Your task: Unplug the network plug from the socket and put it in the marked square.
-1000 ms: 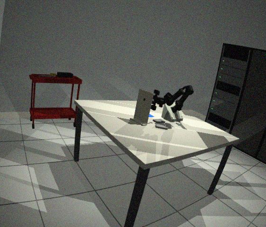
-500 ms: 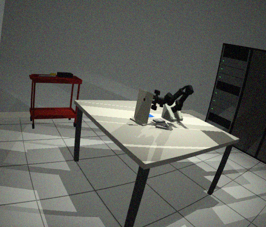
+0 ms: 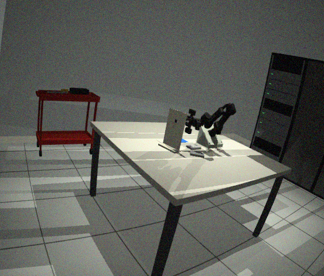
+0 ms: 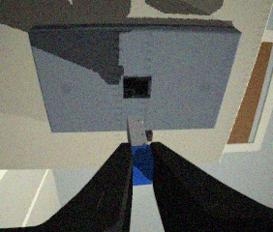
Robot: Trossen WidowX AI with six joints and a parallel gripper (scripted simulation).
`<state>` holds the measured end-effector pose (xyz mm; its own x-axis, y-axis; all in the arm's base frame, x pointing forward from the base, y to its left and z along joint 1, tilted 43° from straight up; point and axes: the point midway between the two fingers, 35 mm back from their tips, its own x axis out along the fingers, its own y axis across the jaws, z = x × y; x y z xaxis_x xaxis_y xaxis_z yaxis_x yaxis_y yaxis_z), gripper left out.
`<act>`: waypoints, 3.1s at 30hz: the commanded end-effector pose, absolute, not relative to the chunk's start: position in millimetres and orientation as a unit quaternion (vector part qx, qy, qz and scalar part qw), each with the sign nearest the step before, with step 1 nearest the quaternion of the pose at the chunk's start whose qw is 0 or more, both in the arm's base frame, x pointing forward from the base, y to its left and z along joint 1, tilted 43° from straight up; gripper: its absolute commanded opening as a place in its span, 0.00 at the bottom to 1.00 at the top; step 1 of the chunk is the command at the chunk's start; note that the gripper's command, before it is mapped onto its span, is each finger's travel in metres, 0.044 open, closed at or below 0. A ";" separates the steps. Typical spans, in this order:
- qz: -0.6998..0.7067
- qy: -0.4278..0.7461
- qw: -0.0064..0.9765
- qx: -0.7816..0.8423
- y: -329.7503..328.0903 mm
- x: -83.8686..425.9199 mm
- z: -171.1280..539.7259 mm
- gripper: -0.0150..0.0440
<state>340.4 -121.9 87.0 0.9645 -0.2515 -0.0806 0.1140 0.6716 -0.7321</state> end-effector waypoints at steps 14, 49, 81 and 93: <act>-0.094 0.094 0.910 -0.393 -121.1 327.8 84.5 0.25; -0.097 0.092 0.910 -0.393 -146.1 305.4 109.9 0.25; 0.038 0.249 0.869 -0.425 -181.8 280.4 27.4 0.25; 0.147 0.302 0.848 -0.410 -180.4 257.0 -27.8 0.25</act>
